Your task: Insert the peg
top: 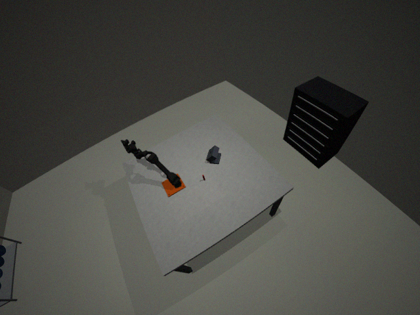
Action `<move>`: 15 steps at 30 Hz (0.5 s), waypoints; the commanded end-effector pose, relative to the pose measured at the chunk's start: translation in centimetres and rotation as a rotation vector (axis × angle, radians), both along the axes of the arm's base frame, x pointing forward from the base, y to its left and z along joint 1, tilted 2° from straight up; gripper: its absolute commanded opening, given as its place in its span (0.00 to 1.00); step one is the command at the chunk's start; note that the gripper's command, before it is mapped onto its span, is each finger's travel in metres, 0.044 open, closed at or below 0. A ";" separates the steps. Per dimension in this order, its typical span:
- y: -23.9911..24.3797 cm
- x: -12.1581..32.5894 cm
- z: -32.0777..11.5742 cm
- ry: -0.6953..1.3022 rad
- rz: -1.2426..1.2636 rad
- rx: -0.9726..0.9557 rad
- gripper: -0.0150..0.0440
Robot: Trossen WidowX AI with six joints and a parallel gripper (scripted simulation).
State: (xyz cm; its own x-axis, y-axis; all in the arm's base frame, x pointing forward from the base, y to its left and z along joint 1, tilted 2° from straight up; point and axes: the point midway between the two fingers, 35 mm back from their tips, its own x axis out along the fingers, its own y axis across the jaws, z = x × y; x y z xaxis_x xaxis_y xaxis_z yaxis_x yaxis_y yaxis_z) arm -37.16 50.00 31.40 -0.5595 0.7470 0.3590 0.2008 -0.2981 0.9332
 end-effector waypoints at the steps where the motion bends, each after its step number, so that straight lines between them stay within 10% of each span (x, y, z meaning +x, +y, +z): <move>1: 0.1 0.1 0.0 -0.002 -0.003 0.000 0.98; 15: 5.3 8.9 -1.4 -0.192 -0.209 -0.029 1.00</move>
State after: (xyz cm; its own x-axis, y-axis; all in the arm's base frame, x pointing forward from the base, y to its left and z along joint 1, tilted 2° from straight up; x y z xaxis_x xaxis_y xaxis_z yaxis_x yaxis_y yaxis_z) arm -29.79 54.56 30.73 -0.4638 0.8437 0.2703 0.0074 -0.3014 0.9535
